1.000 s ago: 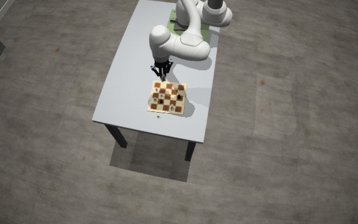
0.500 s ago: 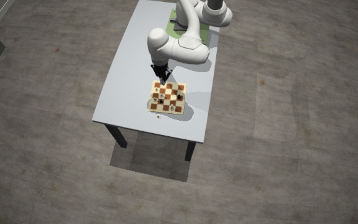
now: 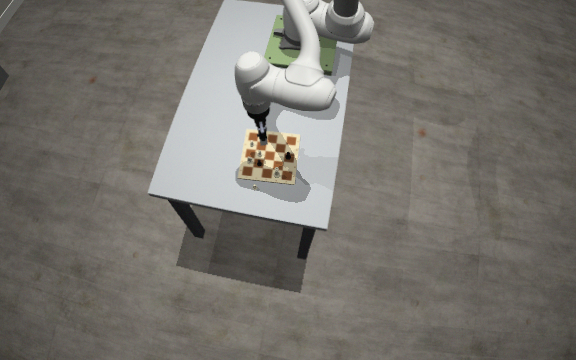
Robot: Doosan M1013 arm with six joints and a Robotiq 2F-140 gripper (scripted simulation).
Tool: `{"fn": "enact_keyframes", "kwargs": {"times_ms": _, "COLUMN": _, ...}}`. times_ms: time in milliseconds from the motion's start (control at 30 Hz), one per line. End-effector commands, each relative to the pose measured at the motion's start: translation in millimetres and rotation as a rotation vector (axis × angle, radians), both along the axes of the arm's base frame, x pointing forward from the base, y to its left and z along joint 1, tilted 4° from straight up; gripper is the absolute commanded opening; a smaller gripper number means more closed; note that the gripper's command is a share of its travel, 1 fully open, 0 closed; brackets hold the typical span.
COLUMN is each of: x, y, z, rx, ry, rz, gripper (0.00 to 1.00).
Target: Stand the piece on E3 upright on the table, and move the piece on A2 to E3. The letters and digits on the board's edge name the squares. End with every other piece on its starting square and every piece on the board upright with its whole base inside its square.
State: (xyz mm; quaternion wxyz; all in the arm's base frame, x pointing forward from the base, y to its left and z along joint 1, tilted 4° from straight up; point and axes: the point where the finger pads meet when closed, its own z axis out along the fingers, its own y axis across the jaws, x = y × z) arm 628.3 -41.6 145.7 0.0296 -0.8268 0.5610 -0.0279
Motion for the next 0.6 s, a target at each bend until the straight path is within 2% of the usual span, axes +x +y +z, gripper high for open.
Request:
{"fn": "enact_keyframes", "kwargs": {"times_ms": 0, "x": 9.3, "y": 3.0, "z": 0.4, "rx": -0.001, "ry": 0.004, "rz": -0.279, "gripper": 0.00}}
{"fn": "enact_keyframes", "kwargs": {"times_ms": 367, "x": 36.1, "y": 12.2, "z": 0.8, "rx": 0.084, "ry": -0.002, "rz": -0.959, "gripper": 0.00}}
{"fn": "enact_keyframes", "kwargs": {"times_ms": 433, "x": 36.1, "y": 12.2, "z": 0.8, "rx": 0.084, "ry": -0.002, "rz": -0.959, "gripper": 0.00}}
{"fn": "enact_keyframes", "kwargs": {"times_ms": 467, "x": 38.3, "y": 13.0, "z": 0.8, "rx": 0.104, "ry": -0.001, "rz": -1.133, "gripper": 0.00}}
{"fn": "enact_keyframes", "kwargs": {"times_ms": 567, "x": 44.5, "y": 15.3, "z": 0.7, "rx": 0.125, "ry": 0.000, "rz": -1.283, "gripper": 0.00}}
